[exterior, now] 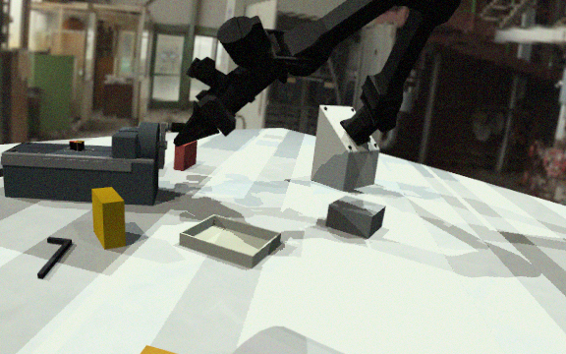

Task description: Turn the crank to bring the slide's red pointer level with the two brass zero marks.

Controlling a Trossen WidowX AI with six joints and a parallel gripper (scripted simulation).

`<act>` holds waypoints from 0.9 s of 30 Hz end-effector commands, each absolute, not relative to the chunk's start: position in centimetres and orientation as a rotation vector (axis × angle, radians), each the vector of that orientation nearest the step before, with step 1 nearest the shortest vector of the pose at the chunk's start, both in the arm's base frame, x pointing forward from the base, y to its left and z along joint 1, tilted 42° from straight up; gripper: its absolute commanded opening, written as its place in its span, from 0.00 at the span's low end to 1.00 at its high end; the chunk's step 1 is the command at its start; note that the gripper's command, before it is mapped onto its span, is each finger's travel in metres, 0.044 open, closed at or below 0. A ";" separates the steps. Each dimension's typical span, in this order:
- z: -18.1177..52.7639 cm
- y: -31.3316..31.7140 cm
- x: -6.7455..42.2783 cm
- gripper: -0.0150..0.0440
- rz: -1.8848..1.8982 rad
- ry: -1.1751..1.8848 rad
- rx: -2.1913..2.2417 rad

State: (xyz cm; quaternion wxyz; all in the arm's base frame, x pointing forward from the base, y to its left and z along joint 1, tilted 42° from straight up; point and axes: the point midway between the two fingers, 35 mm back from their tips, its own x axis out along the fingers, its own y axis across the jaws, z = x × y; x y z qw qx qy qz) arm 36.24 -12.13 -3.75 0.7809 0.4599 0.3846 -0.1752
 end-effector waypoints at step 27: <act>-4.5 -12.6 35.5 0.25 -0.404 0.838 0.994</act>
